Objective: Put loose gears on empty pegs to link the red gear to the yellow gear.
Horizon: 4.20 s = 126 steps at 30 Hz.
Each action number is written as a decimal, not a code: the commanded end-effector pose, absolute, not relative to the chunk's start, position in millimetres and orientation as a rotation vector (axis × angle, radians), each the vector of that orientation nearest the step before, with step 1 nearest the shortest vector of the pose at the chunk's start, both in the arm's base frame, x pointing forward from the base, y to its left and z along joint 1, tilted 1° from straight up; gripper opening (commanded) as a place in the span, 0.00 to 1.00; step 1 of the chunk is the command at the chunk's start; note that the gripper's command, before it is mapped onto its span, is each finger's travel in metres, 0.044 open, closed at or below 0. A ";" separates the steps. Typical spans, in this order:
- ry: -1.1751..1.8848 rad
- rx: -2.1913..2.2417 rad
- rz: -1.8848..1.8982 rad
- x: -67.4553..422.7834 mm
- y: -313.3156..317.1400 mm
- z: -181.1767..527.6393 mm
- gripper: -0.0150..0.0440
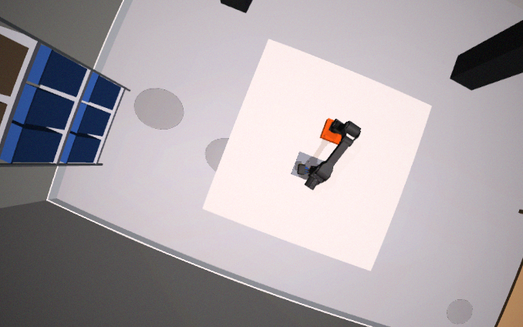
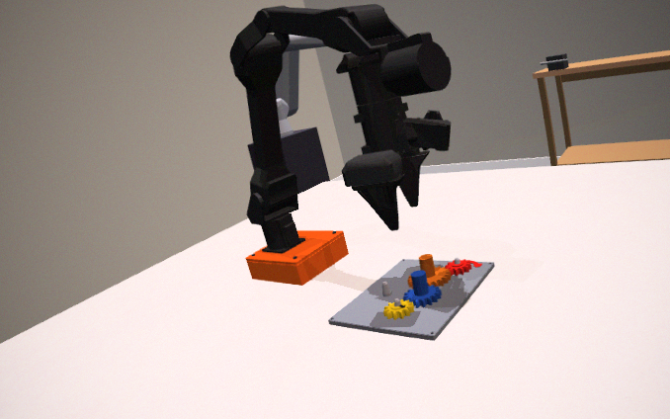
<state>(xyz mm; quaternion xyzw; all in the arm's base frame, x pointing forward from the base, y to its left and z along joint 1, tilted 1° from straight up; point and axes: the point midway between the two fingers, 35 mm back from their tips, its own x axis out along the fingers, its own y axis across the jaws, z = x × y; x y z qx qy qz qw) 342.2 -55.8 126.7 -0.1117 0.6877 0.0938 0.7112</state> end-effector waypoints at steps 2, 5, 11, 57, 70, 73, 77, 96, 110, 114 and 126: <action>1.528 -0.247 0.209 341.7 -55.5 126.8 1.00; 1.528 -0.247 0.209 341.7 -55.5 126.8 1.00; 1.528 -0.247 0.209 341.7 -55.5 126.8 1.00; 1.538 -0.222 0.234 187.5 253.8 162.1 1.00; 1.538 -0.222 0.234 187.5 253.8 162.1 1.00; 1.538 -0.222 0.234 187.5 253.8 162.1 1.00; 1.538 -0.222 0.234 187.5 253.8 162.1 1.00; 1.538 -0.222 0.234 187.5 253.8 162.1 1.00; 1.538 -0.222 0.234 187.5 253.8 162.1 1.00; 1.538 -0.222 0.234 187.5 253.8 162.1 1.00; 1.538 -0.222 0.234 187.5 253.8 162.1 1.00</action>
